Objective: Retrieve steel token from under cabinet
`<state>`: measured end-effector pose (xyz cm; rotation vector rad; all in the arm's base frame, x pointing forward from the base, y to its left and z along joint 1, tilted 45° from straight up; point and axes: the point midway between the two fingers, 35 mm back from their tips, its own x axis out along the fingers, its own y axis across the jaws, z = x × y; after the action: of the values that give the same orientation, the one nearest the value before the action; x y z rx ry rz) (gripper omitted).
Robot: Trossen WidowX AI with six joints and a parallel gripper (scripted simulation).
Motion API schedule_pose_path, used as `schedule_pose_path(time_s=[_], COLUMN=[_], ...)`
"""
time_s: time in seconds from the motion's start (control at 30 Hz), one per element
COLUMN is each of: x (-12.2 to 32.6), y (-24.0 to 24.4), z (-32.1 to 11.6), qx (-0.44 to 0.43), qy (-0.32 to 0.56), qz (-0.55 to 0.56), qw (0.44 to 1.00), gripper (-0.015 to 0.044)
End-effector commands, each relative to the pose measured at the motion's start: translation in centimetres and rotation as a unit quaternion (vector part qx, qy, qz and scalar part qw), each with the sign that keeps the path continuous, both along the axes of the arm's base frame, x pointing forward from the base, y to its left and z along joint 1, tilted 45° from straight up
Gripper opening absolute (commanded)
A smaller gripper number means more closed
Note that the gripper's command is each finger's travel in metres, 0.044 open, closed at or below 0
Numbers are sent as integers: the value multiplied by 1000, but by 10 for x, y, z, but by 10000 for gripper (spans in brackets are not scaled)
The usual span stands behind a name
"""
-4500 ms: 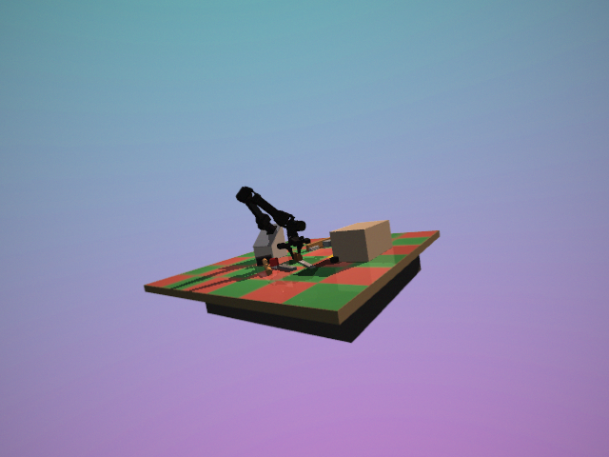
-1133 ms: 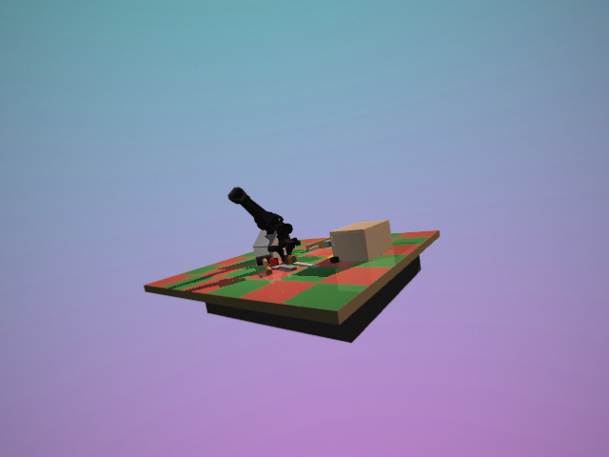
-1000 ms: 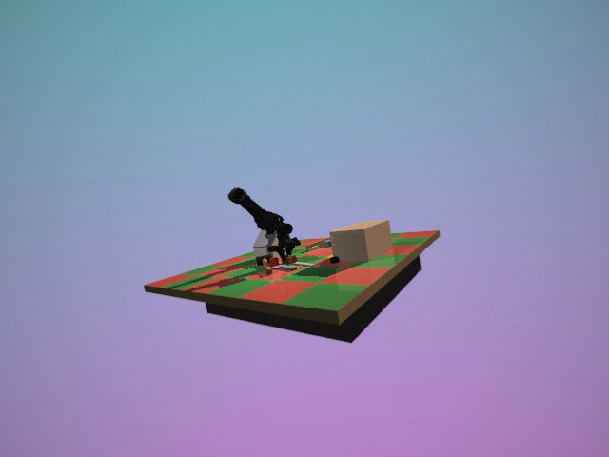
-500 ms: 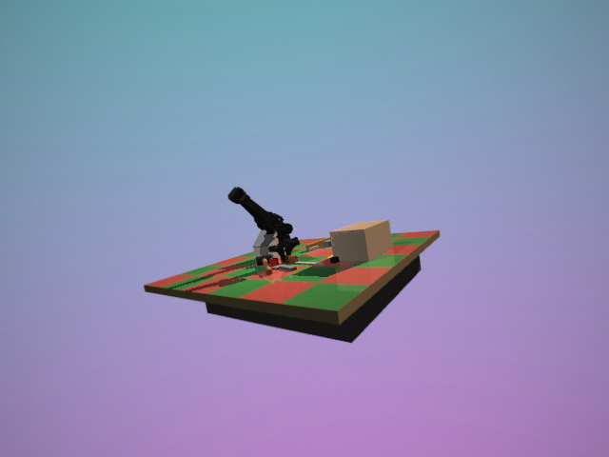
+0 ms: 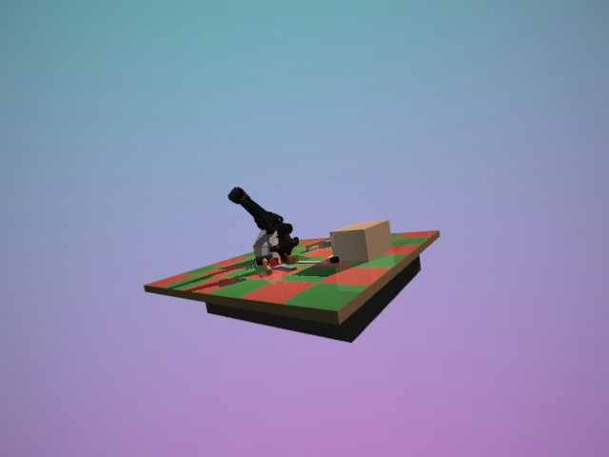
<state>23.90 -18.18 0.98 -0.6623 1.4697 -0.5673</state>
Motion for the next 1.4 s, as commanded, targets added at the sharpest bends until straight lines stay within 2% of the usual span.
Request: schedule_pose_path(time_s=[0.0,0.7,0.97,1.13,1.23,1.37], x=[3,3,0,0,0,1], y=[1,1,0,0,0,-1], z=[1,1,0,0,0,0], qx=[-1,-4,-3,-3,-4,-4], qy=[10,66,61,64,60,58], qz=[17,72,61,63,66,64], qw=[1000,995,996,996,996,996], gripper=[0,0,200,200,270,270])
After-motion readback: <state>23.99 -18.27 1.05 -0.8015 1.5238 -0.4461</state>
